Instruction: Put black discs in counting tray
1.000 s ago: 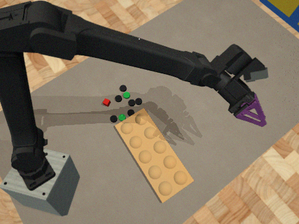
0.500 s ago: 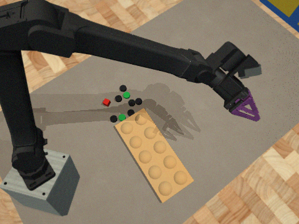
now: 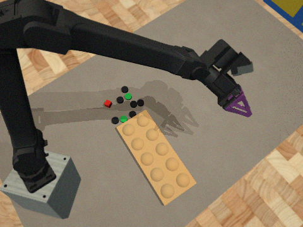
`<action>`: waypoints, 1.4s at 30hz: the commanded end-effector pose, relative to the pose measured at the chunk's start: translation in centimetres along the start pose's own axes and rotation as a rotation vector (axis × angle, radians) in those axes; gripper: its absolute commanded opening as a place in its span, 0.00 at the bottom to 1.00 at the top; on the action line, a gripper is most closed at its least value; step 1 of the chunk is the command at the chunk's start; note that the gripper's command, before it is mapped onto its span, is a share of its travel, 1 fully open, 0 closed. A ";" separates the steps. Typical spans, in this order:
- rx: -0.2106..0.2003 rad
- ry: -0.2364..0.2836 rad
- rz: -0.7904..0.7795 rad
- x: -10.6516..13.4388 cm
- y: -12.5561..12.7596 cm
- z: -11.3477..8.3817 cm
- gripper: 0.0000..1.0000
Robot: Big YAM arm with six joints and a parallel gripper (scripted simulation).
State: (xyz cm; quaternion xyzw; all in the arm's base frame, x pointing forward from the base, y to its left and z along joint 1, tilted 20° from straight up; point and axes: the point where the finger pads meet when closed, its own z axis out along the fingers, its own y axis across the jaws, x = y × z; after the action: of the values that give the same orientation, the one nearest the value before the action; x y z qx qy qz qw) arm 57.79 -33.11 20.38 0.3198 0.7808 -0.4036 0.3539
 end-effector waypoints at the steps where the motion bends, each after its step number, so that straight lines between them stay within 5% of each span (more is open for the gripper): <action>1: -0.011 -0.048 0.059 -2.5 -0.7 -2.1 0.45; 2: -0.011 -0.048 0.059 -2.5 -0.7 -2.1 0.45; 3: -0.143 -0.008 0.006 0.0 3.0 -4.9 0.45; 16: -0.118 -0.008 0.026 -0.1 1.7 -3.8 0.45; 19: -0.139 -0.017 0.015 -0.2 2.9 -4.9 0.45; 20: -0.269 0.025 -0.033 2.6 6.2 -8.0 0.45; 33: -0.248 0.022 -0.013 2.2 5.2 -7.0 0.45; 36: -0.266 0.014 -0.024 2.2 6.2 -8.0 0.45; 37: -0.392 0.066 -0.074 5.4 9.1 -11.3 0.45; 42: -0.388 0.060 -0.069 5.2 9.0 -11.2 0.45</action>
State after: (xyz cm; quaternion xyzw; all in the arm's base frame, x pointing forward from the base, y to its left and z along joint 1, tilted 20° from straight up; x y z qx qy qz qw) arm 58.80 -18.32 14.56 0.2139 0.8773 -0.2532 0.3469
